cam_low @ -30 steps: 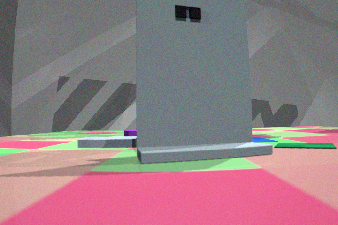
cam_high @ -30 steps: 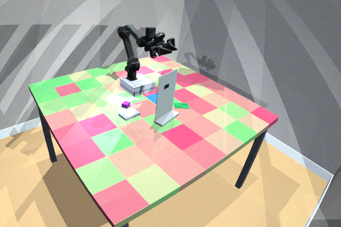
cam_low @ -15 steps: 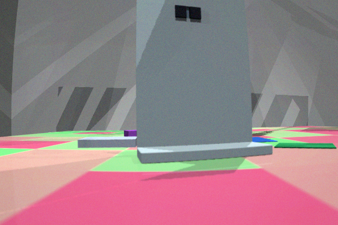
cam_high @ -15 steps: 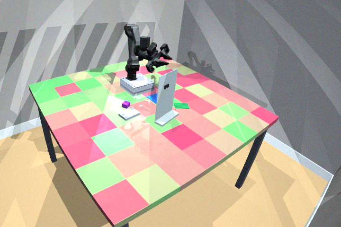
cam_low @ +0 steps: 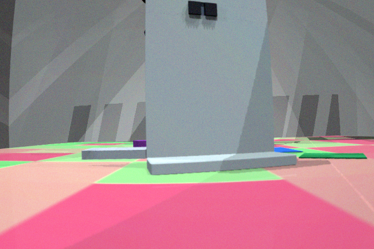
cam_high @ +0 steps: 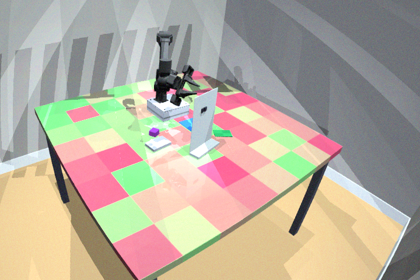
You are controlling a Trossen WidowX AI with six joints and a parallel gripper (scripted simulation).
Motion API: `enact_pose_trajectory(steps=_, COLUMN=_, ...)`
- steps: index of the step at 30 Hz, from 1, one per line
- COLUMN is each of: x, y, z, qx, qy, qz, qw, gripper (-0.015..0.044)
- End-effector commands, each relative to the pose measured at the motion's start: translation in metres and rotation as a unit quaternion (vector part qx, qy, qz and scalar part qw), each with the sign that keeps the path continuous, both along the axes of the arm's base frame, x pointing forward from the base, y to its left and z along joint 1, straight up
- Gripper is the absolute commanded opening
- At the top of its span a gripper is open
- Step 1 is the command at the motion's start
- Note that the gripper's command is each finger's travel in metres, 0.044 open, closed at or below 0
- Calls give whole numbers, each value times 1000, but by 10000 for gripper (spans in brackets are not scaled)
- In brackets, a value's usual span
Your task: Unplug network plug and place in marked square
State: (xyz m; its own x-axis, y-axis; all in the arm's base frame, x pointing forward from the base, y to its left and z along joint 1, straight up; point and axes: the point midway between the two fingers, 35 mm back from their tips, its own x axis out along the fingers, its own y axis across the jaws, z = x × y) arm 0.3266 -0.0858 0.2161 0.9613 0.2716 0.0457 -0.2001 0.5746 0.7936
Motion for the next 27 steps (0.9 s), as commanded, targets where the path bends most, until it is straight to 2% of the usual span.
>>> enact_pose_trajectory(steps=1, x=-12, y=-9, z=-18, qx=58, qy=24, qz=19, qw=998, gripper=156)
enact_pose_trajectory(steps=20, x=-79, y=-29, z=-76, qx=278, qy=124, qz=84, qw=949, gripper=156)
enact_pose_trajectory(steps=27, x=-82, y=-29, z=-77, qx=285, qy=128, qz=86, qw=946, gripper=156)
